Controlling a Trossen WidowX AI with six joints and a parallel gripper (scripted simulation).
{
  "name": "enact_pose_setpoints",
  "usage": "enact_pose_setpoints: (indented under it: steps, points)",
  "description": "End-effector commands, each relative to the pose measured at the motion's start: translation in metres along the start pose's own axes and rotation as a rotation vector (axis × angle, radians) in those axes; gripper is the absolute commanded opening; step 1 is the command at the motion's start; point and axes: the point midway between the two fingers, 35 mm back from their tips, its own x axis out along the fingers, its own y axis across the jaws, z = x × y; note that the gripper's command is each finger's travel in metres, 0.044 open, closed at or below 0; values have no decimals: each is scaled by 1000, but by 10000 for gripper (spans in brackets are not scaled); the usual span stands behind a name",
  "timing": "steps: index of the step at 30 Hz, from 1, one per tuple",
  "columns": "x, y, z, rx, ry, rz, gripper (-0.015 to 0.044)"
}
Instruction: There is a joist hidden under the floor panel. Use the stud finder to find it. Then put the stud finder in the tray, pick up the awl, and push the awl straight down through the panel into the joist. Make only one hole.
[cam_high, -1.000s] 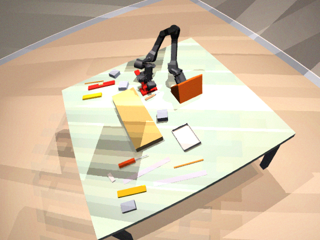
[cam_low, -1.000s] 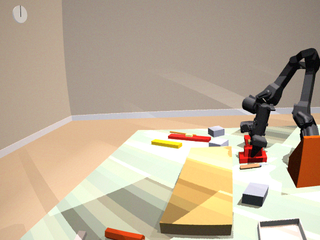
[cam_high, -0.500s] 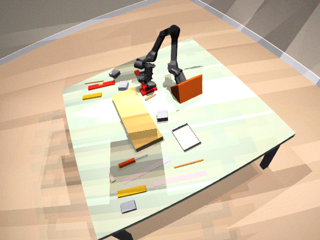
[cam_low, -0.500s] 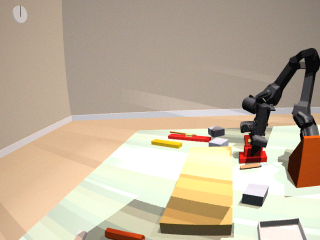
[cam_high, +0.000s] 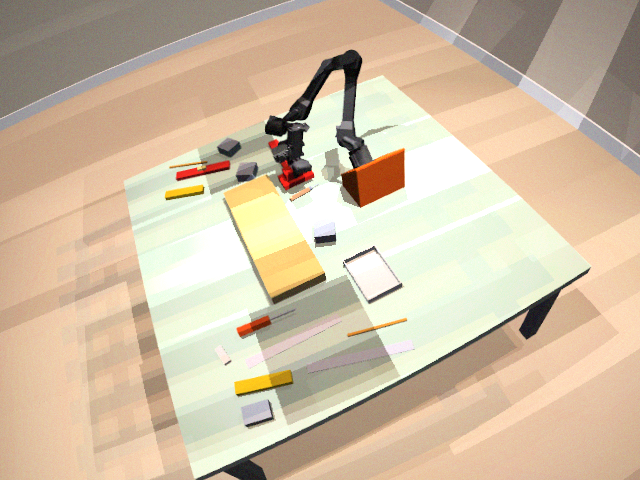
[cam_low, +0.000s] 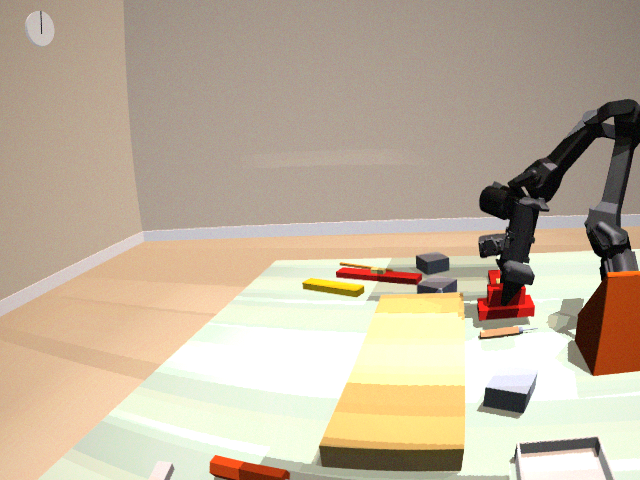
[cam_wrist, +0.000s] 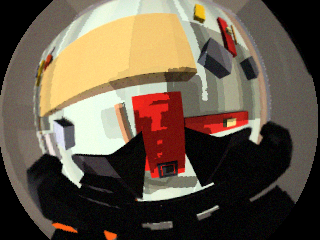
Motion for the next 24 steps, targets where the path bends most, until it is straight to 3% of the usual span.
enact_pose_setpoints:
  steps: [1,15,24]
  points:
    - [-18,-4,10,12,-14,-8,0]
    - [-78,-4,19,8,-18,-17,0]
    - [-81,-8,32,8,-19,-18,0]
